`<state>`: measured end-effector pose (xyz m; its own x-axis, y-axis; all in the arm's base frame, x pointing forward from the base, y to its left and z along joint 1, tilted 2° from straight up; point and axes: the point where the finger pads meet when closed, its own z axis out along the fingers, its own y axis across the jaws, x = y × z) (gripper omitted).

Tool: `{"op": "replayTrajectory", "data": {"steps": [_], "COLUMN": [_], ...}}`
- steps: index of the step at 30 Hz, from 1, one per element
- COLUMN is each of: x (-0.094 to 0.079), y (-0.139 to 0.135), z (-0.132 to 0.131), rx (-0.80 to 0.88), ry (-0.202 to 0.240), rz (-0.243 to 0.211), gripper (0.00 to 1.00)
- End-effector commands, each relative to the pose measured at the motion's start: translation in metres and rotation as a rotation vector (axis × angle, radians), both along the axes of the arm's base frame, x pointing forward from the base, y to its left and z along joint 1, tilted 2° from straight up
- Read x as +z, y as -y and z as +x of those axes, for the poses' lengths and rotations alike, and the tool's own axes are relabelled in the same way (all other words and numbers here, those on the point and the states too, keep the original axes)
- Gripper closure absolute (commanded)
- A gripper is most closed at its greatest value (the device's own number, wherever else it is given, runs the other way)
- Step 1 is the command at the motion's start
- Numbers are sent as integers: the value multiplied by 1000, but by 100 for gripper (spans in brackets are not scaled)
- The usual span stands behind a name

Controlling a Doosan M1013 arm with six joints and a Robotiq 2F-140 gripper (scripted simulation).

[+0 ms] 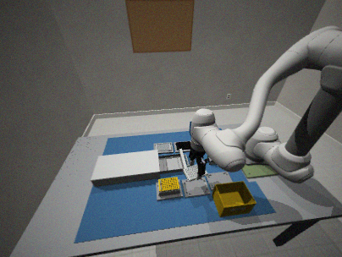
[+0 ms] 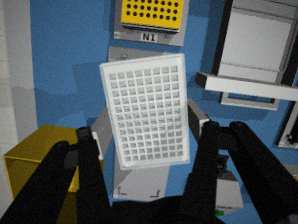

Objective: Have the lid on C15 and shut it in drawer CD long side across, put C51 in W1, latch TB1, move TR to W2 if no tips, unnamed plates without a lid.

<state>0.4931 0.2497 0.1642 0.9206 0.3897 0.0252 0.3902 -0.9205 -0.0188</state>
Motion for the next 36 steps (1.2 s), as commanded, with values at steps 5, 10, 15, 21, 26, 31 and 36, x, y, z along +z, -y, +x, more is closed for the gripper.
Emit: {"op": "replayTrajectory", "data": {"steps": [5,10,15,21,26,31,36], "x": [0,0,-1,-1,-1,-1,-1], "y": [15,25,31,43,53,59,69], "z": [14,22,28,38,47,53,61], "rx": [259,426,526,726,892,992,1159], "ry": [5,10,13,19,24,27,32], "rz": [1,-1,-3,-6,-8,-10,-12], "gripper": [100,100,100,100,100,100,100]}}
